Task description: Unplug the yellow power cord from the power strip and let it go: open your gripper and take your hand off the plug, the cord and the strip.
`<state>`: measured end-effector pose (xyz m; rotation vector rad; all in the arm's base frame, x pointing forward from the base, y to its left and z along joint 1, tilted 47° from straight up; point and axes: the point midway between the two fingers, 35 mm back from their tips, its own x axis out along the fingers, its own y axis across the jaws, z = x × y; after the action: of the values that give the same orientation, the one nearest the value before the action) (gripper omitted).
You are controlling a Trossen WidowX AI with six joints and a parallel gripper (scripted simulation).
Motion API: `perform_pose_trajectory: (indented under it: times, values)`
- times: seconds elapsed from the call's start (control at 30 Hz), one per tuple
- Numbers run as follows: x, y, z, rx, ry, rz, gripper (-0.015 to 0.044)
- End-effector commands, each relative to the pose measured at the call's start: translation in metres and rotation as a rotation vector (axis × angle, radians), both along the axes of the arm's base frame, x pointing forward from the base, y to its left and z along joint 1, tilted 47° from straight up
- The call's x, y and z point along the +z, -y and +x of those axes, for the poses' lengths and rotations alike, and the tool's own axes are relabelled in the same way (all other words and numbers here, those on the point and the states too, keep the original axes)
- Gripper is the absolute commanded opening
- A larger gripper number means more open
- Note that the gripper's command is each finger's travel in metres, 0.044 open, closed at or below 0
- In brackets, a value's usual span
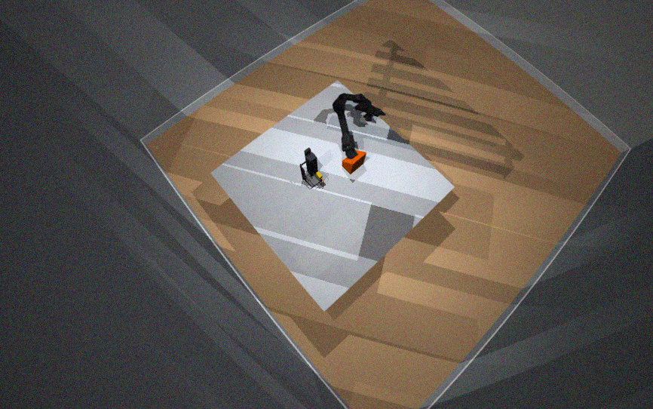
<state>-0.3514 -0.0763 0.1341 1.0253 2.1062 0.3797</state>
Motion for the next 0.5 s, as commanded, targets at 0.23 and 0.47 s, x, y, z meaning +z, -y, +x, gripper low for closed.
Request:
perform_pose_trajectory:
  times: [0.23,0.47]
  values:
    - [-0.007,0.040,0.006,0.072,-0.024,-0.064,0.0190]
    - [0.009,0.092,0.023,0.133,-0.141,-0.273,0.0160]
